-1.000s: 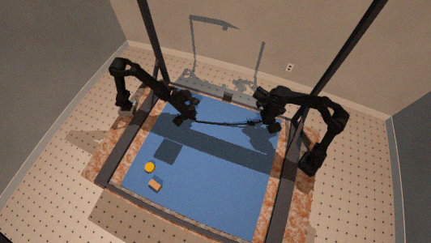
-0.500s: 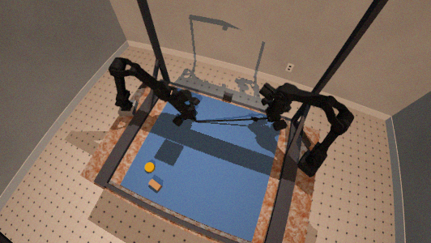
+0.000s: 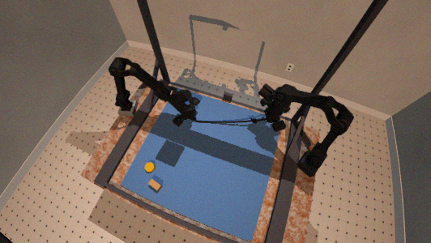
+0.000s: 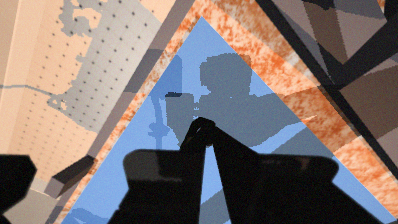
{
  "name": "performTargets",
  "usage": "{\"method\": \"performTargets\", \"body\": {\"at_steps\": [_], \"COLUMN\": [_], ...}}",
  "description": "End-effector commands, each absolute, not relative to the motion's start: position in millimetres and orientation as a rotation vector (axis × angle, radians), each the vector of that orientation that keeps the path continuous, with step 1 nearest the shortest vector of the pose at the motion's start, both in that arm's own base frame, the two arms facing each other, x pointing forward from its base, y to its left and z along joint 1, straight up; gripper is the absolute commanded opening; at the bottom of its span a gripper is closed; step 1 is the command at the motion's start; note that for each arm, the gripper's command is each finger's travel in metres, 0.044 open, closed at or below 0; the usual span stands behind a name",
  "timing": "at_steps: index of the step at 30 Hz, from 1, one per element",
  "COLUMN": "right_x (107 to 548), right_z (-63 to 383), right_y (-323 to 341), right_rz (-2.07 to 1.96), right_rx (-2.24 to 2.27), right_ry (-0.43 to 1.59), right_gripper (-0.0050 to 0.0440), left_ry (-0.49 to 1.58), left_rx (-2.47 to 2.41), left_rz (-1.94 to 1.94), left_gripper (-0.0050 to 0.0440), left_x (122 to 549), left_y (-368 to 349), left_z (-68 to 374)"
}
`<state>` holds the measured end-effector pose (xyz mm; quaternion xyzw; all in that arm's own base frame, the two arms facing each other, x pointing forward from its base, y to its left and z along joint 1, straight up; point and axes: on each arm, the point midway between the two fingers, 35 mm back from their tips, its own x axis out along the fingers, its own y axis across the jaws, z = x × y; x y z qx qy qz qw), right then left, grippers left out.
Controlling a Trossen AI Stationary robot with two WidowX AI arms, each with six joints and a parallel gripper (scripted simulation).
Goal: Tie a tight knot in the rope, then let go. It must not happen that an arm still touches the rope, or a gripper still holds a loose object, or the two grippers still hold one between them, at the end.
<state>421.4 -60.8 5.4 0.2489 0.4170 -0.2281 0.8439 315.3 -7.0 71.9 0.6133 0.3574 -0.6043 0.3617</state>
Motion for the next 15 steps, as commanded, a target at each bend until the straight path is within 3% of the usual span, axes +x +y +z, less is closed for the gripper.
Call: {"method": "performTargets", "body": {"at_steps": [1,15], "right_x": [425,425], "right_z": [14,14], "right_y": [-62,-62], "right_rz": [-0.481,-0.481], "right_rx": [0.531,0.531], "right_ry": [0.856,0.856], "right_gripper": [0.0030,0.0030], "left_ry": [0.909,0.910], "left_rx": [1.590,1.591], "left_rz": [-1.548,-1.547], "left_gripper": [0.0015,0.0015], "left_x": [318,322], "left_y": [-4,6], "left_z": [69,50]}}
